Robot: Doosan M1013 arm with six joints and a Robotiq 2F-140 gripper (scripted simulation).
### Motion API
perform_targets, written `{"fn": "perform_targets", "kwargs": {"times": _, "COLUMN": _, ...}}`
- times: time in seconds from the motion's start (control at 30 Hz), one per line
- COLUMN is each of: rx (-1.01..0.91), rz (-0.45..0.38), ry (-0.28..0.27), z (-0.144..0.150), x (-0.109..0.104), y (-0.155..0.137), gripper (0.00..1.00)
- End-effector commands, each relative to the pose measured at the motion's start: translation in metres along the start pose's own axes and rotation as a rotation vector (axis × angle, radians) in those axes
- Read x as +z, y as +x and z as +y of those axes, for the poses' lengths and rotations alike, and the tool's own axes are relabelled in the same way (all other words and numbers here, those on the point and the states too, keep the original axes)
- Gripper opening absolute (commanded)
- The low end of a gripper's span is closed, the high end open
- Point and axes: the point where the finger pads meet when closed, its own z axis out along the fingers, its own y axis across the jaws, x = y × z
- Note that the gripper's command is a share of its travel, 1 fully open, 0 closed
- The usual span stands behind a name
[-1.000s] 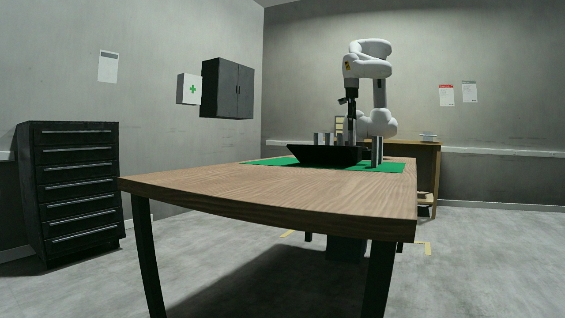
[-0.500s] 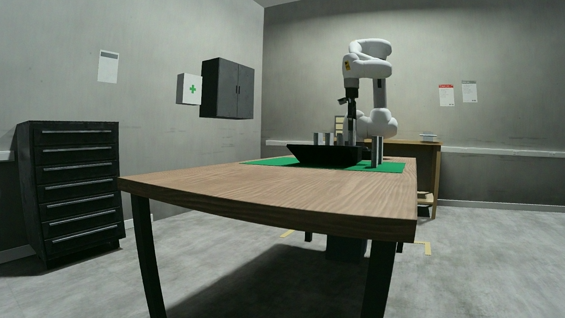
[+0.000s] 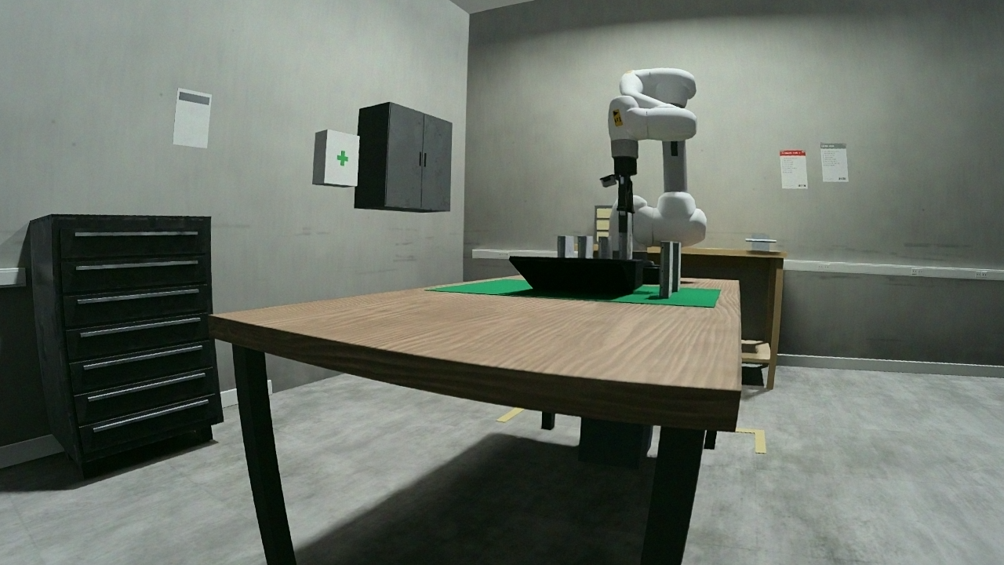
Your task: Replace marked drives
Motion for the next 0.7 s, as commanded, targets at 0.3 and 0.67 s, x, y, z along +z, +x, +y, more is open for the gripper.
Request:
{"fn": "perform_targets", "kwargs": {"times": 0.3, "rx": 0.0, "rz": 0.0, "ry": 0.001, "z": -0.0004, "x": 0.0054, "y": -0.0001, "gripper": 0.1}}
{"fn": "perform_targets", "kwargs": {"times": 0.67, "rx": 0.0, "rz": 0.0, "ry": 0.001, "z": -0.0004, "x": 0.0091, "y": -0.0001, "gripper": 0.1}}
